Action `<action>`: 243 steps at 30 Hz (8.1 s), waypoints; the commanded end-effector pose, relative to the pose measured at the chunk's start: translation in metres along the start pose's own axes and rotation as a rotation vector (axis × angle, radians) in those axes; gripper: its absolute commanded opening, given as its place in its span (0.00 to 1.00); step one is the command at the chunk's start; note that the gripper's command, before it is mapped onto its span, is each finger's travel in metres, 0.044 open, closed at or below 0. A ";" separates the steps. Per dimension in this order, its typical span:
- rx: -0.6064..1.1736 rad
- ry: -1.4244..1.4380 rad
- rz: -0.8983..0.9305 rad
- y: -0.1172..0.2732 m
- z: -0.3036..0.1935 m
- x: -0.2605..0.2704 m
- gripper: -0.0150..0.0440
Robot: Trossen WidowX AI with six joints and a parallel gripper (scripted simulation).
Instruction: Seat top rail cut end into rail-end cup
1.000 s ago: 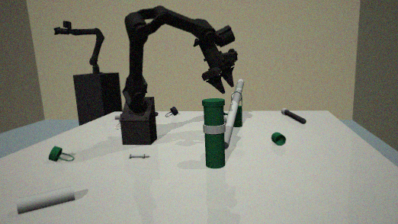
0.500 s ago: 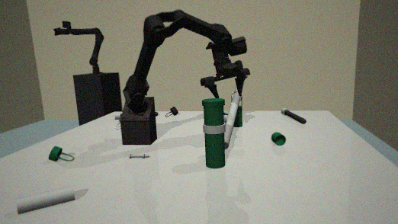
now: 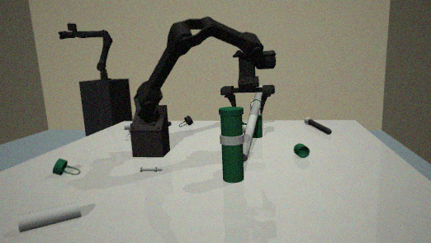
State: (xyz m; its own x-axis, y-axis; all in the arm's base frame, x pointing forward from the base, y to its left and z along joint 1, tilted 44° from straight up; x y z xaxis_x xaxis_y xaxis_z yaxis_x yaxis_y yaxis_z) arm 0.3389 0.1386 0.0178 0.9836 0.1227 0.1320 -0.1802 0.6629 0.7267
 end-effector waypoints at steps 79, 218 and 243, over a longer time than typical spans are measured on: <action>0.000 -0.024 -0.005 -0.106 0.000 0.000 0.32; -0.249 -0.030 -0.030 -0.044 0.038 -0.001 0.25; -0.254 -0.029 -0.030 -0.041 0.041 0.000 0.25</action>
State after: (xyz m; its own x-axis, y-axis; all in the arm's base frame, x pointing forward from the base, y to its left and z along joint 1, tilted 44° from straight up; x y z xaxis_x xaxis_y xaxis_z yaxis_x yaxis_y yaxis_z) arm 0.3456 0.0808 0.0094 0.9887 0.0731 0.1311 -0.1336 0.8266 0.5467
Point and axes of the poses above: the point midway between the two fingers, 35 mm back from their tips, its own y axis back along the fingers, its own x axis across the jaws, z = x × y, the point moved 1 cm from there along y, back along the fingers, and after that the axes turned 4 degrees about -y, right-handed, at the moved point
